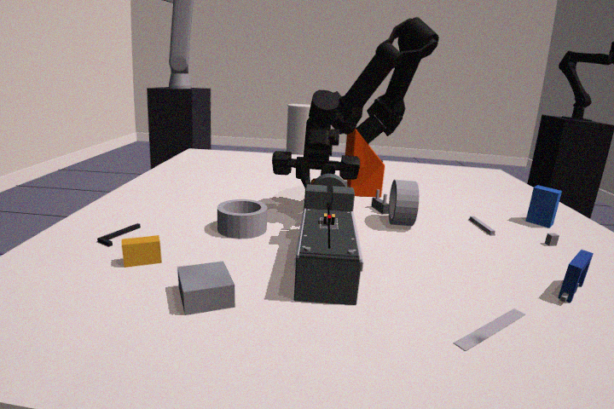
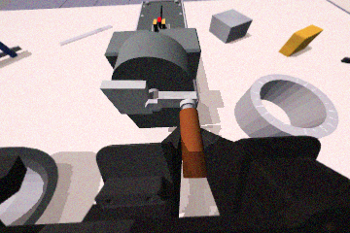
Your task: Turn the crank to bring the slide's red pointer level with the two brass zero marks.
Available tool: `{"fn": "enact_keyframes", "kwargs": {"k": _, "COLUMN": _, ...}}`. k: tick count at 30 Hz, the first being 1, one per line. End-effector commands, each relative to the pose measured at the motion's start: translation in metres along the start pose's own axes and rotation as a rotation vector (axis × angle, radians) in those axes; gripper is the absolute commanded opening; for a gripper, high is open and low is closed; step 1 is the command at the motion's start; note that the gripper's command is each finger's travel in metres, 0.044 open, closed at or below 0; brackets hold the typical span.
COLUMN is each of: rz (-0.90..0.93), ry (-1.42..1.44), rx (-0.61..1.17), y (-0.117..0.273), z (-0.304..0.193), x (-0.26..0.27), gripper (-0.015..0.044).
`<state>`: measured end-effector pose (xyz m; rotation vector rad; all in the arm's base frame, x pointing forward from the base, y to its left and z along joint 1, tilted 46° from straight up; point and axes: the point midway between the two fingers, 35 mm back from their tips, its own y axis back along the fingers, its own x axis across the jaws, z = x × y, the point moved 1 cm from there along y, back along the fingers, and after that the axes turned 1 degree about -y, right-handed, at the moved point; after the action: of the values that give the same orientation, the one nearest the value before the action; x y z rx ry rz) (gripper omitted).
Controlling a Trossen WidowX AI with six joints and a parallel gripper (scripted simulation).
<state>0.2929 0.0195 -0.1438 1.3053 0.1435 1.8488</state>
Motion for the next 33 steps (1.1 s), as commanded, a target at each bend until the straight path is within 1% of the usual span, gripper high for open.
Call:
{"fn": "enact_keyframes", "kwargs": {"k": 1, "rz": -0.005, "ry": -0.005, "rx": 0.011, "y": -0.007, "z": -0.007, "x": 0.001, "gripper": 0.0000}}
{"fn": "enact_keyframes", "kwargs": {"k": 15, "rz": -0.004, "ry": -0.007, "rx": 0.011, "y": -0.017, "z": -0.017, "x": 0.012, "gripper": 0.0000}}
{"fn": "enact_keyframes", "kwargs": {"k": 33, "rz": -0.003, "ry": -0.008, "rx": 0.012, "y": -0.021, "z": -0.021, "x": 0.026, "gripper": 0.0000}}
